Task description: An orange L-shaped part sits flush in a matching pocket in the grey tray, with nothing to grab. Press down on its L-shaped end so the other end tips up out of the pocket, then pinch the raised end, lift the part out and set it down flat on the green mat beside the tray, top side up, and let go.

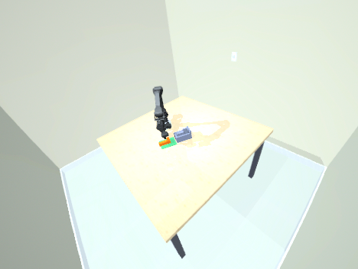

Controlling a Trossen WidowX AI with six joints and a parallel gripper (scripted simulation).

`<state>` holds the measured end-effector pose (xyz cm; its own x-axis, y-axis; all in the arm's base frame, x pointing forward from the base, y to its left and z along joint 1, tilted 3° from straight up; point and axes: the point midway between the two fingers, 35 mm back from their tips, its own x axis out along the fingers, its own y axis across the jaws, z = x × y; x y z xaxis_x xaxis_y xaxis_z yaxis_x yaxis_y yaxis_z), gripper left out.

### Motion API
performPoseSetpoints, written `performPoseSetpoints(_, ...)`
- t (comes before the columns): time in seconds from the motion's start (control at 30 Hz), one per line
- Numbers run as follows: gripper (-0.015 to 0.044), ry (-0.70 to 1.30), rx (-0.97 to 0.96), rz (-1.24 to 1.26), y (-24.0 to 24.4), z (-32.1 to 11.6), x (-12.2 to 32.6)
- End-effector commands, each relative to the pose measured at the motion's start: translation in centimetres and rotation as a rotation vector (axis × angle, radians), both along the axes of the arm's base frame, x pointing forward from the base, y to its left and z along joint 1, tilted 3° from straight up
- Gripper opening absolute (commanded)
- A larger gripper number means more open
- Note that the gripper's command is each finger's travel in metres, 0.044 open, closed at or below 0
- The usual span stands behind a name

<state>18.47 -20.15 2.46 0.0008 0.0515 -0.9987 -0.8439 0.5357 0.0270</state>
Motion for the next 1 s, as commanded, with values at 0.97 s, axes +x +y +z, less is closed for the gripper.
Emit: performPoseSetpoints(0.97, 0.04, -0.023, -0.026, -0.006, -0.7, 7.8, 0.4)
